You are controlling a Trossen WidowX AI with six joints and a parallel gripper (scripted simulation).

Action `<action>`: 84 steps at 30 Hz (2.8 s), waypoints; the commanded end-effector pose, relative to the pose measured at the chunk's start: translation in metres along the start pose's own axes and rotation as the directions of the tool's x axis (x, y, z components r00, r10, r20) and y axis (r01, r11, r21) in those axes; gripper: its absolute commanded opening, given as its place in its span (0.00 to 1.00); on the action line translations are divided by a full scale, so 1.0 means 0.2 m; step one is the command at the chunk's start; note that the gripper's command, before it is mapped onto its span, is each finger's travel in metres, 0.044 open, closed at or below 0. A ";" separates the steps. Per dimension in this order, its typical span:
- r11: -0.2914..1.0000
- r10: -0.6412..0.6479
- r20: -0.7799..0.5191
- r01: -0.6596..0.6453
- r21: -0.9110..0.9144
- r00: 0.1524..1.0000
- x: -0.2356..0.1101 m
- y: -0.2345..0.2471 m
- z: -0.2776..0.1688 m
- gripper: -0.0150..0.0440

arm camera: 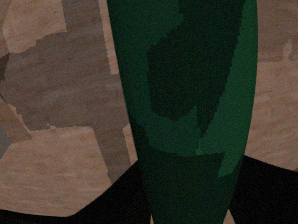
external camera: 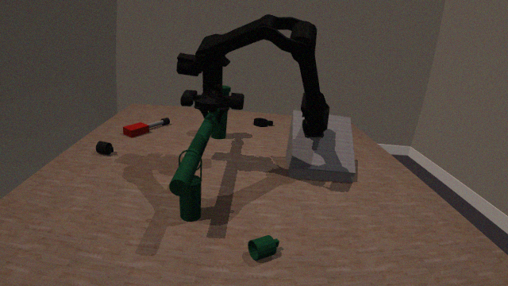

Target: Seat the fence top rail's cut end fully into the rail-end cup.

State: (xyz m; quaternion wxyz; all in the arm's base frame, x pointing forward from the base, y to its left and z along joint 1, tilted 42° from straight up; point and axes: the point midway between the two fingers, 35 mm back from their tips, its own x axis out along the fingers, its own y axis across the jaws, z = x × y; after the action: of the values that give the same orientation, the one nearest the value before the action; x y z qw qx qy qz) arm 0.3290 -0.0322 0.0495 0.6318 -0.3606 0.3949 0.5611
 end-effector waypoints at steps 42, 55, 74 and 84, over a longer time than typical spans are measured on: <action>1.000 0.001 -0.001 -0.001 -0.002 1.000 -0.16 0.00 0.06 1.00; 1.000 -0.005 -0.004 0.005 -0.009 1.000 -0.41 0.01 0.09 1.00; 1.000 -0.005 -0.004 0.005 -0.009 1.000 -0.46 0.02 0.10 1.00; 1.000 -0.005 -0.004 0.005 -0.009 1.000 -0.46 0.02 0.10 1.00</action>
State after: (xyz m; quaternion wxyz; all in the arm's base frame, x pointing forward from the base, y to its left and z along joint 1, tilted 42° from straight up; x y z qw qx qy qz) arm 0.3229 -0.0529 0.1407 0.6337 -0.3632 0.3920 0.5594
